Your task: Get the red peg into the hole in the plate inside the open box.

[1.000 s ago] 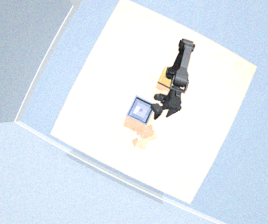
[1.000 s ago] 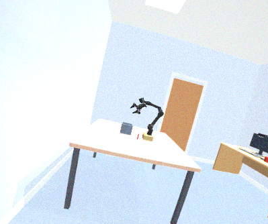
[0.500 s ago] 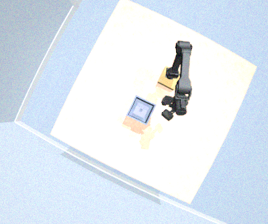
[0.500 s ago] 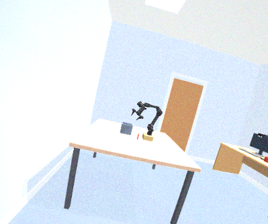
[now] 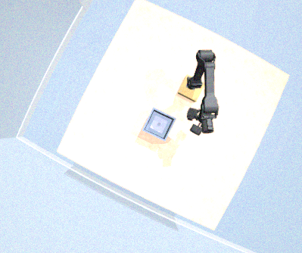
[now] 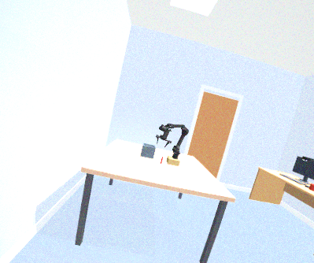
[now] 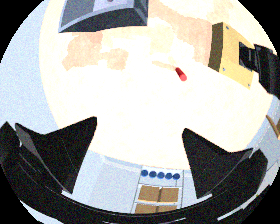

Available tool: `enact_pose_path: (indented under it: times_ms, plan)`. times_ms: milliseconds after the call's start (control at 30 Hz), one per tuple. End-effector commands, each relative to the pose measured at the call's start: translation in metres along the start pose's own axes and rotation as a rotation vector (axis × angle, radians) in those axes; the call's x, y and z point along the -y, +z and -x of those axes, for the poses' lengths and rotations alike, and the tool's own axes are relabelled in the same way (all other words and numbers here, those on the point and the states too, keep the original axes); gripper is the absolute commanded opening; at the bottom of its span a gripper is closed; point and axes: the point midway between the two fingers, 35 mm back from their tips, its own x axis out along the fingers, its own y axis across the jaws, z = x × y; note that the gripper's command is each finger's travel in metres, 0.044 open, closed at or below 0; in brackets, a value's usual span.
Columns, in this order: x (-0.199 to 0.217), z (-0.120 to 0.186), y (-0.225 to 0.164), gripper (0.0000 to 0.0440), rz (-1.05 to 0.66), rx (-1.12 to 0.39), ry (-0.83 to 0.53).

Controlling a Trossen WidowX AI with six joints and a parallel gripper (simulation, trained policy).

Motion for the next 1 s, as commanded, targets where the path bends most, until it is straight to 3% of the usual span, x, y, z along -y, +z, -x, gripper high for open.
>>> enact_pose_path:
  times_ms: [0, 500, 967]
  plan:
    - [0.02, -0.017, 0.005, 0.044, 0.065, 0.041, -0.103]
    - [0.061, -0.061, 0.029, 0.044, 0.226, 0.137, -0.321]
    - [0.078, -0.104, 0.055, 0.0433, 0.286, 0.195, -0.379]
